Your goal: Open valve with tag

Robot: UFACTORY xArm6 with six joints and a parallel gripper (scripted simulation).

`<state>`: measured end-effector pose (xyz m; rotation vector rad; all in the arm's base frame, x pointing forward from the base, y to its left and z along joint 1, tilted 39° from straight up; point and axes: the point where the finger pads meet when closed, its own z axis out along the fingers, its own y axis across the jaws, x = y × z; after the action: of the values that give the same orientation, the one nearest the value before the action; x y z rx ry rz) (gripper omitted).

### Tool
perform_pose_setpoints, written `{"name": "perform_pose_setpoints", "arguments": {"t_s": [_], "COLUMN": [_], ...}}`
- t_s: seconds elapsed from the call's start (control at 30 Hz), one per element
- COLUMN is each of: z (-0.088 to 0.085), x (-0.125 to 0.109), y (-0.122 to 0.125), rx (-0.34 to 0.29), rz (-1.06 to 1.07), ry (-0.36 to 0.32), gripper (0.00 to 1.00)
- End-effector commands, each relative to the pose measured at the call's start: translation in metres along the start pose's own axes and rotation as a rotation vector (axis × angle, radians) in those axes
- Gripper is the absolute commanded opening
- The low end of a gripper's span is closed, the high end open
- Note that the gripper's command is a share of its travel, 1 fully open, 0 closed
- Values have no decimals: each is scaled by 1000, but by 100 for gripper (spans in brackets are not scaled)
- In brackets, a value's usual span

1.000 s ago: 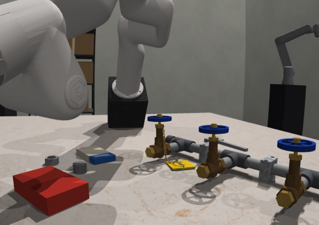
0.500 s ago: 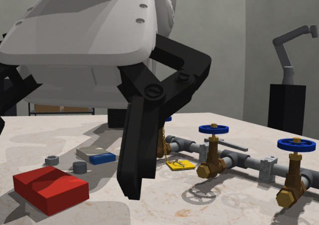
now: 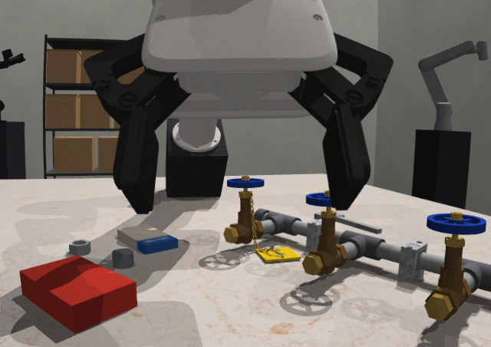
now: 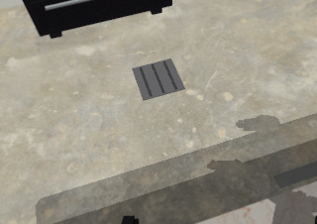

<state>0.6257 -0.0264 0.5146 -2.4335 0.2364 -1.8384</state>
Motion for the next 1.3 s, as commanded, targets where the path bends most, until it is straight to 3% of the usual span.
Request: {"name": "perform_pose_setpoints", "arguments": {"t_s": [0.0, 0.03, 0.07, 0.27, 0.53, 0.6, 0.63, 1.03, 1.27], "z": [-10, -10, -25, -69, -126, -126, -145, -213, -236], "x": [-5, -5, -20, -66, -132, -132, -155, -254, -293], "y": [-10, -10, -27, -62, -87, -87, -90, -82, -71], "rx": [4, 4, 25, 70, 100, 100, 104, 84, 62], "rz": [-5, -5, -18, -57, -117, -117, -140, -239, -281], "ry": [-20, -20, -66, -186, -331, -331, -376, -541, -596], "gripper": [100, 100, 100, 100, 100, 100, 100, 100, 100]}}
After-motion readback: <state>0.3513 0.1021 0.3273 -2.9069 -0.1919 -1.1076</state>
